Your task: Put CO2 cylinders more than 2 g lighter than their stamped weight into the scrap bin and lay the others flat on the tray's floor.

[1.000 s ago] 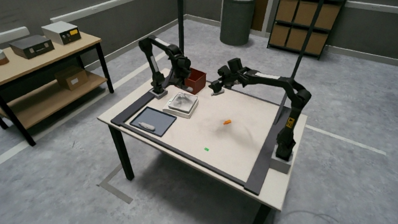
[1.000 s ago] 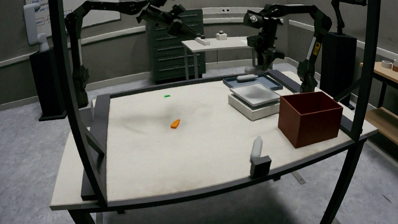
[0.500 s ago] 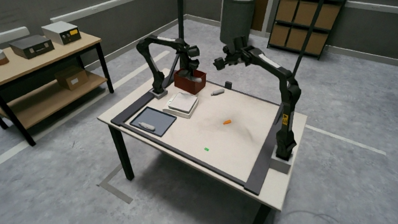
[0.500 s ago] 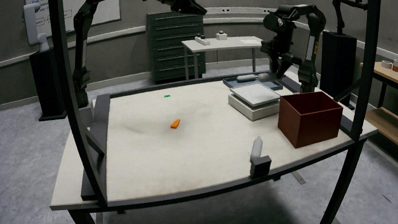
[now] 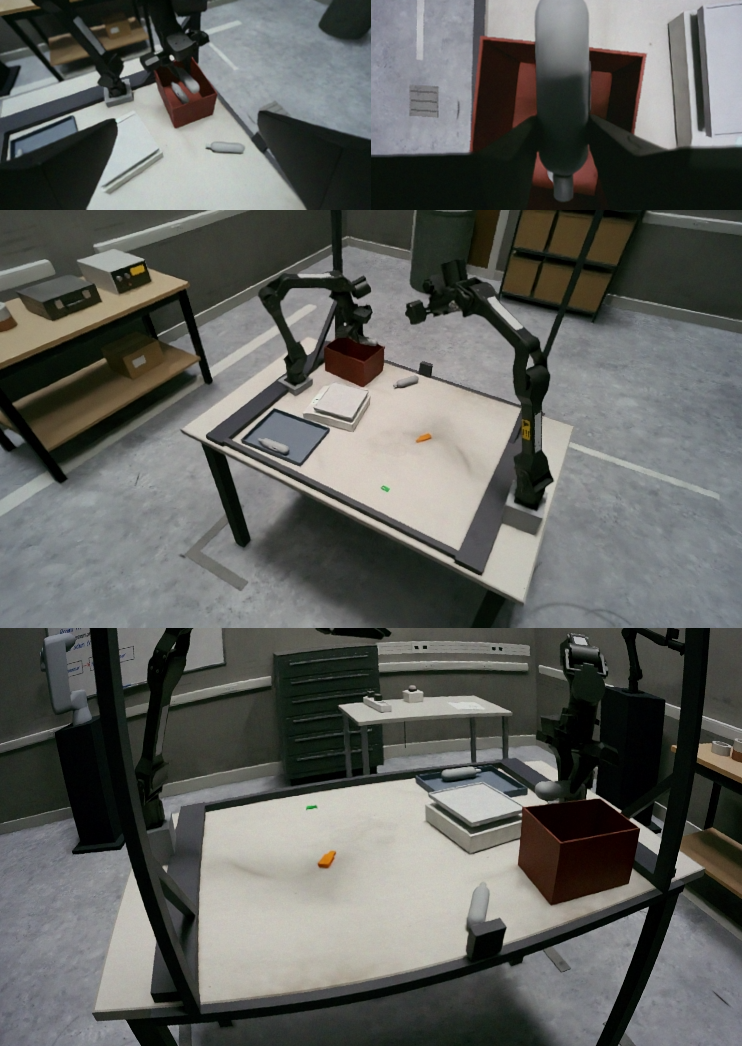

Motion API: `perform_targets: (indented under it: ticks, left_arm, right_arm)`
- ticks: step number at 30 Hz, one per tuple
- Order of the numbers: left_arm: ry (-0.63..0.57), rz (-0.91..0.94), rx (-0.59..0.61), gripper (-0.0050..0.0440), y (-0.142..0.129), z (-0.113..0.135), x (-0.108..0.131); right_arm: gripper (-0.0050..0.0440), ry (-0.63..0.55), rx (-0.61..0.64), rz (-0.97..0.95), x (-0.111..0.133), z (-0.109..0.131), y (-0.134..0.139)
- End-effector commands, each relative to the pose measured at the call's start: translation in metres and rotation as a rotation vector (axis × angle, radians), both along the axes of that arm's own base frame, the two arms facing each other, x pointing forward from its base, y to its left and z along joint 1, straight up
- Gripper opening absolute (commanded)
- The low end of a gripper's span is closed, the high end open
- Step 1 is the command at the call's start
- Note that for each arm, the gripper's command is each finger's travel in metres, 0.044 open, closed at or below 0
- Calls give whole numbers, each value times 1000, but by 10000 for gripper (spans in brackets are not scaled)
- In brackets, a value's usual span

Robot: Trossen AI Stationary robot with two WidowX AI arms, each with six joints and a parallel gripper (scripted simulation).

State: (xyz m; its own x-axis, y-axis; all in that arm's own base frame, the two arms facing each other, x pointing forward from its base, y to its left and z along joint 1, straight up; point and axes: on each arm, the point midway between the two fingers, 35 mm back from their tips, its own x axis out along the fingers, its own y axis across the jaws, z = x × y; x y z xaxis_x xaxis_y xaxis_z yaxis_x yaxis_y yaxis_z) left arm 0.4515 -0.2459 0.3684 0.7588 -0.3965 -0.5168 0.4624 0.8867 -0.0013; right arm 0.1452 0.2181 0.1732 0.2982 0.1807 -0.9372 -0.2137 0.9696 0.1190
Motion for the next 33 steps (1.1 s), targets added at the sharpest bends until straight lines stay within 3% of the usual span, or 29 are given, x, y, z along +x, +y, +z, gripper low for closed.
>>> perform_targets:
  ticks: [1,6,9,15,22,23,30,33]
  left_arm:
    - [-11,-6,-4,440,-2,9,-2]
    - [-11,-6,-4,440,-2,9,-2]
    - [-14,-7,-5,440,-1,11,-4]
    - [-15,-4,-7,440,1,13,-5]
    - [-15,-4,-7,440,1,13,-5]
    - [-15,-4,-7,440,1,13,-5]
    - [-15,-4,-7,440,1,13,-5]
    - [-15,-4,-7,440,1,13,-5]
  right_arm:
    - [-50,-28,17,-26,-7,11,11]
    - [-50,-41,-14,-34,-34,8,22]
    - [-50,-24,-86,31,-52,-7,20]
    - [-50,44,-126,4,-52,-27,12]
    - [-50,44,-111,3,-51,-23,13]
    - [24,43,-111,3,-51,-23,13]
    - [192,43,-111,3,-51,-23,13]
    - [192,43,-111,2,-50,-20,17]
